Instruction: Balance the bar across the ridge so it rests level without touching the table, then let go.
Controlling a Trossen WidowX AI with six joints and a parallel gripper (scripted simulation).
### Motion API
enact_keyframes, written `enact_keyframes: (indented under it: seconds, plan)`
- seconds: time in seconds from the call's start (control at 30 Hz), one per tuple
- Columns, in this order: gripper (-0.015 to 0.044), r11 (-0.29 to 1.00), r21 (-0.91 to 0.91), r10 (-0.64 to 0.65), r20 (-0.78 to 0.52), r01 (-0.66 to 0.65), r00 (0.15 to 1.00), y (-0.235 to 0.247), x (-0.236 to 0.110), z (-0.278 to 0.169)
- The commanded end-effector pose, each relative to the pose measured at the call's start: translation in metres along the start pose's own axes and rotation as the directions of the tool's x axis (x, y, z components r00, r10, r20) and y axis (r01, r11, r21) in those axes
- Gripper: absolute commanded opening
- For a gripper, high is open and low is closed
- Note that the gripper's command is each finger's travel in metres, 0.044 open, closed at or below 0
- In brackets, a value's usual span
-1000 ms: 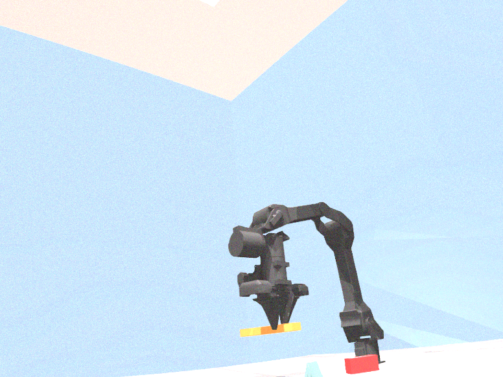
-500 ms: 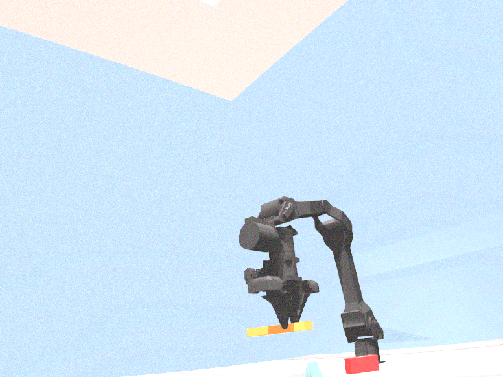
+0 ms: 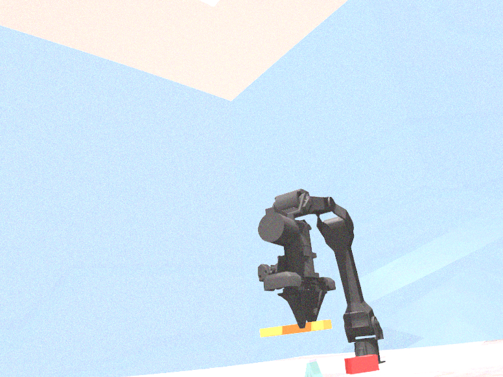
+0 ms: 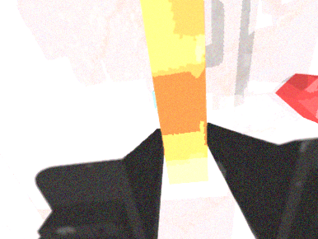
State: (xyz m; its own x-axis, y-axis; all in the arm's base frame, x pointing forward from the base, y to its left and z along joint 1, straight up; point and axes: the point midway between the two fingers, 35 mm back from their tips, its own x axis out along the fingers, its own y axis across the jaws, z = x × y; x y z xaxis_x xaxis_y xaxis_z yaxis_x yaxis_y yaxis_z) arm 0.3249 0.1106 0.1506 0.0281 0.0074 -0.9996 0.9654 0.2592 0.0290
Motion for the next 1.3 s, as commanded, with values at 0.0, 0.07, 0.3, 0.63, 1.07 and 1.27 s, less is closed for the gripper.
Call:
enact_keyframes:
  seconds: [0.0, 0.07, 0.3, 0.63, 1.07, 1.27]
  plan:
    - [0.0, 1.0, -0.001, 0.001, -0.003, -0.001, 1.0, 0.004, 0.0, -0.013]
    - [0.0, 1.0, -0.005, 0.001, -0.004, -0.001, 1.0, 0.005, 0.0, -0.021]
    - [0.0, 1.0, -0.01, 0.002, -0.005, -0.002, 1.0, 0.008, 0.003, -0.034]
    - [0.0, 1.0, -0.01, 0.002, -0.005, -0.002, 1.0, 0.009, 0.018, -0.036]
    - [0.0, 1.0, -0.01, 0.002, -0.005, -0.002, 1.0, 0.008, 0.039, -0.035]
    - [0.0, 1.0, -0.01, 0.002, -0.005, -0.002, 1.0, 0.008, 0.045, -0.035]
